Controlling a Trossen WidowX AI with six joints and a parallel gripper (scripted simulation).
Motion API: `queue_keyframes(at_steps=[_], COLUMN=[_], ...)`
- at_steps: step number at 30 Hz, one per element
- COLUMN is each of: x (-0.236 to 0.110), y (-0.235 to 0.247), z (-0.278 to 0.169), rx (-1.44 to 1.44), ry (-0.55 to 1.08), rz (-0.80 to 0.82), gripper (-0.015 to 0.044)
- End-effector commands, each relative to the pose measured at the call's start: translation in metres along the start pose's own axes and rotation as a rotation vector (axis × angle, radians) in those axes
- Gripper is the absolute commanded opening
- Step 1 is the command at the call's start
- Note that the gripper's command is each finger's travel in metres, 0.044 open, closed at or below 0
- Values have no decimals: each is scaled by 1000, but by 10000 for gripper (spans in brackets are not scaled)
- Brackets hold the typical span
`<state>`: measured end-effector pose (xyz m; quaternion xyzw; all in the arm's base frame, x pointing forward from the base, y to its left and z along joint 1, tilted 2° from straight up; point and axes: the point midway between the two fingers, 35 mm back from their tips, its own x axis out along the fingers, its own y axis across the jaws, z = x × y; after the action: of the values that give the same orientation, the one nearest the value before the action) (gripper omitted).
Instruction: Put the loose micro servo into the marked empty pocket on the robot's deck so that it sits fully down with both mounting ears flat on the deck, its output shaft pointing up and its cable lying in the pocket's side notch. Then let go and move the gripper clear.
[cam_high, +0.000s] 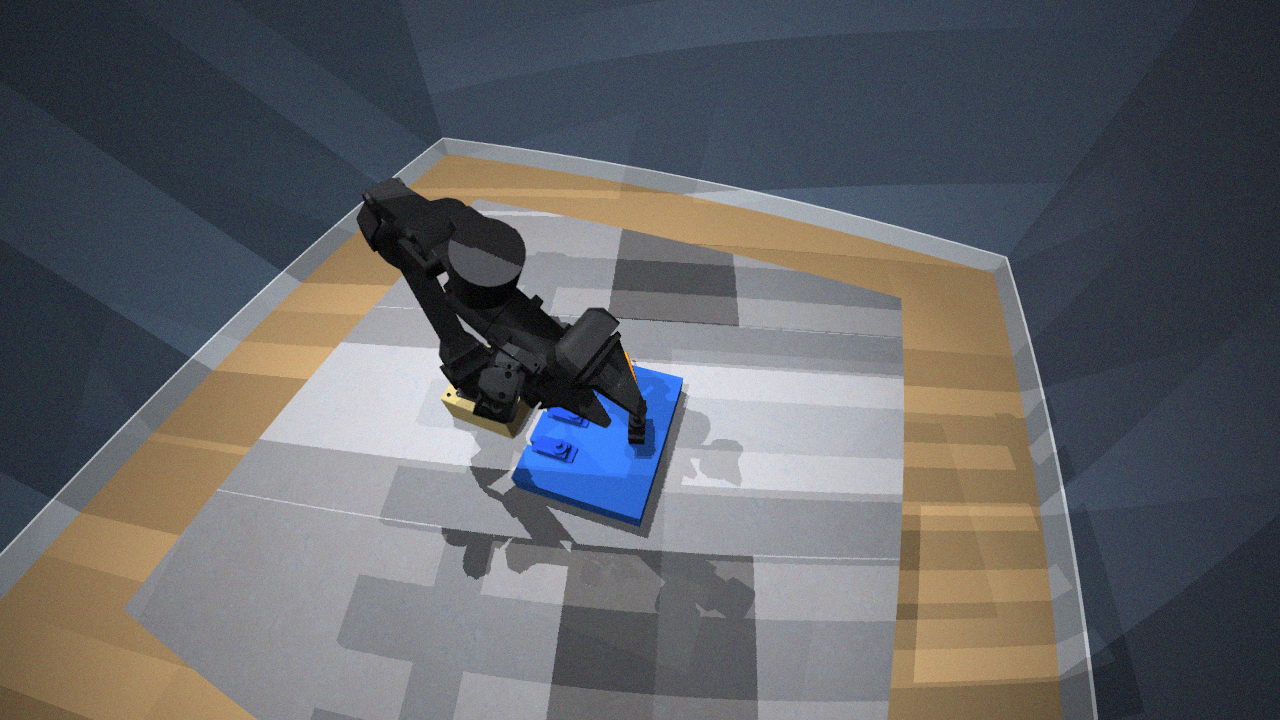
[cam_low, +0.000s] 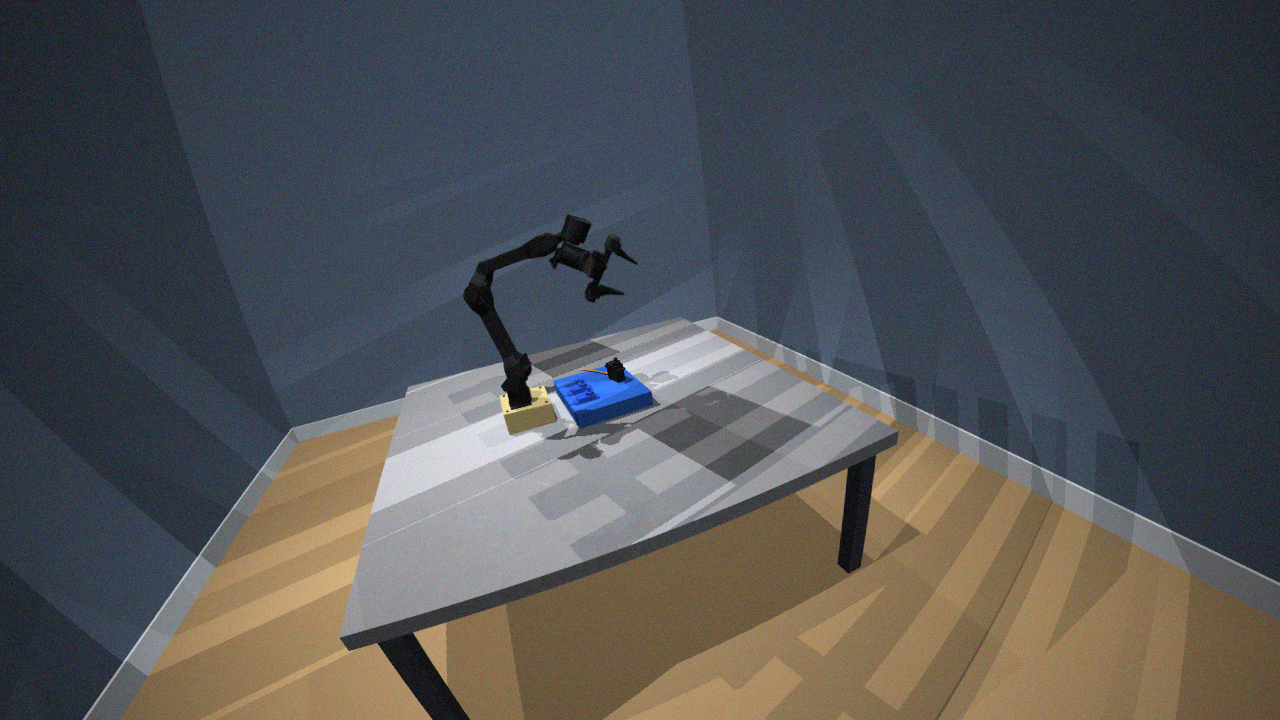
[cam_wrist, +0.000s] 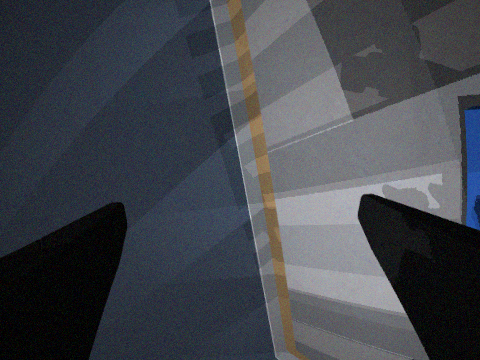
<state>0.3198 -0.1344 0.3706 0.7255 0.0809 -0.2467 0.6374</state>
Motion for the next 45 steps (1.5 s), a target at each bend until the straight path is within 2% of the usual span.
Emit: queue_keyframes(at_steps=[1, 9, 16, 33, 45], x=[22, 57, 75, 80, 90], y=[-22, -73, -122, -238, -264], z=[-14, -51, -82, -143, -146], rx=[-28, -89, -168, -466, -498], ry=[31, 101, 151, 216, 218], rz=[-100, -321, -515, -973, -1010], gripper=[440, 440, 440, 440, 440])
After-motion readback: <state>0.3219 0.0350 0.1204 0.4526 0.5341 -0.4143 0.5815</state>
